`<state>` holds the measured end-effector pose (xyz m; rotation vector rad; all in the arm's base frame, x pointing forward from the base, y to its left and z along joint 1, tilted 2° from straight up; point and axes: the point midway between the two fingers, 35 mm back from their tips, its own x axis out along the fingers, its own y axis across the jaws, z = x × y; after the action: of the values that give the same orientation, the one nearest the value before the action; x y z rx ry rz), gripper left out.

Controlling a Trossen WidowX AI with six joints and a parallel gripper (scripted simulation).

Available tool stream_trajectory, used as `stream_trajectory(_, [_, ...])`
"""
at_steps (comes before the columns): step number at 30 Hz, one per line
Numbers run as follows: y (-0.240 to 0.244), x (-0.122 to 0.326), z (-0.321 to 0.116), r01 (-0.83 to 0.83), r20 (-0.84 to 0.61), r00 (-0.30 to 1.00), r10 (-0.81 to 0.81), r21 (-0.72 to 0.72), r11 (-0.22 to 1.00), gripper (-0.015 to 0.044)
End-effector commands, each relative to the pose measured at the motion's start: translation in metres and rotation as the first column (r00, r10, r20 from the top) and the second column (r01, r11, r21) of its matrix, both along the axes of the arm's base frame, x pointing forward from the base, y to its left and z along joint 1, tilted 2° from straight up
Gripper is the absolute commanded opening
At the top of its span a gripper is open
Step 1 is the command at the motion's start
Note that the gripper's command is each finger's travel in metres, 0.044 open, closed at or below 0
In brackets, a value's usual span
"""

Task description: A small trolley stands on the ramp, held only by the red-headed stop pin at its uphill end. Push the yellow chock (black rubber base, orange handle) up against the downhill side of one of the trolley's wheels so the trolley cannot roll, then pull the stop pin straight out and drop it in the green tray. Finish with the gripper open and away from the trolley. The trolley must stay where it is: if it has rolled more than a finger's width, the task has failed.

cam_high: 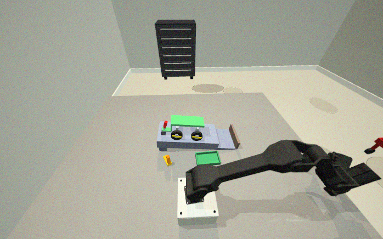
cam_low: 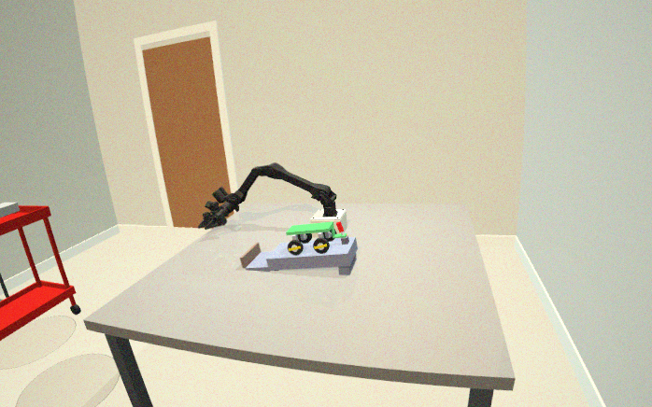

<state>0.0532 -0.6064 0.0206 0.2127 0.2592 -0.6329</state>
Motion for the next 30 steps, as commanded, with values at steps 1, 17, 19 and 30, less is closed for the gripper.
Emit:
stream_trajectory(1, [0.0, 0.001, 0.0, 0.0, 0.0, 1.0, 0.0, 0.001, 1.0, 0.0374])
stream_trajectory(17, [0.037, 0.12, 0.025, -0.066, 0.057, 0.997, 0.053, 0.24, 0.968, 0.019])
stream_trajectory(19, [0.045, 0.136, 0.029, -0.074, 0.062, 0.996, 0.059, 0.274, 0.959, 0.019])
stream_trajectory(30, [0.1, 0.219, 0.046, -0.108, 0.076, 0.994, 0.083, 0.451, 0.886, 0.019])
